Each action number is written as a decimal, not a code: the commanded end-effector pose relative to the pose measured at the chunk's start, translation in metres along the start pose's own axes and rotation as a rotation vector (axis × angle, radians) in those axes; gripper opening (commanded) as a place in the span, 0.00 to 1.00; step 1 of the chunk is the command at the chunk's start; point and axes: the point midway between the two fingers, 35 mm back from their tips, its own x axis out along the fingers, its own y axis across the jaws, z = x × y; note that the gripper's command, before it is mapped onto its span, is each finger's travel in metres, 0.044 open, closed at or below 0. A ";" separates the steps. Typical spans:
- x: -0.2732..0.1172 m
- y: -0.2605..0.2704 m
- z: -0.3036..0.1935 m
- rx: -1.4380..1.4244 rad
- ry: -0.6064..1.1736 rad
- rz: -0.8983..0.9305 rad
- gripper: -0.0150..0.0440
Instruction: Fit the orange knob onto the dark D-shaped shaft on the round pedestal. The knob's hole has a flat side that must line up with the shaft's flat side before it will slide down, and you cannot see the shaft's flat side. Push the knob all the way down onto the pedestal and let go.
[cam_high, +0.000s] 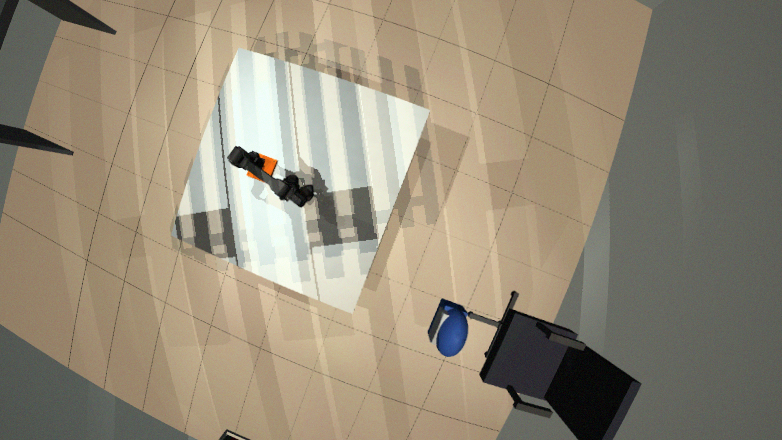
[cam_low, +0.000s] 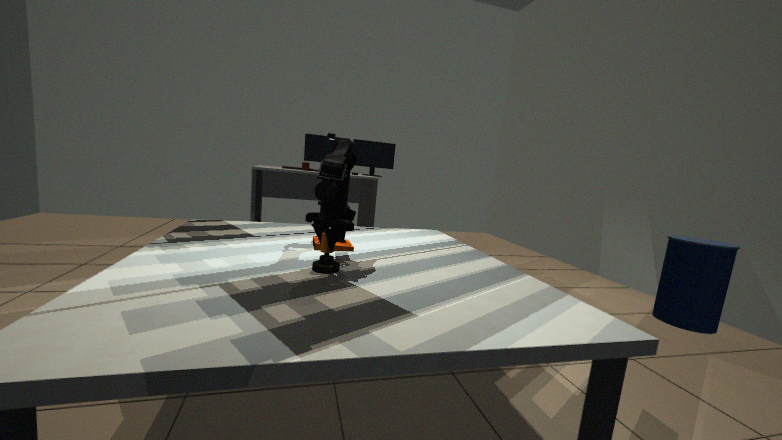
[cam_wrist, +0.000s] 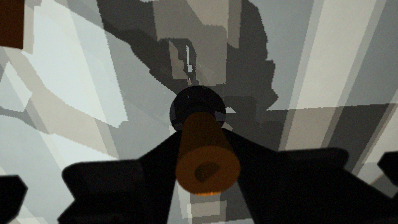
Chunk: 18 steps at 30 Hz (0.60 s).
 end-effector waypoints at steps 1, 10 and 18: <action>0.000 0.001 0.000 -0.002 0.001 0.006 0.25; -0.006 0.004 0.002 -0.009 0.001 0.006 0.25; -0.007 0.004 0.002 -0.055 0.001 0.006 0.25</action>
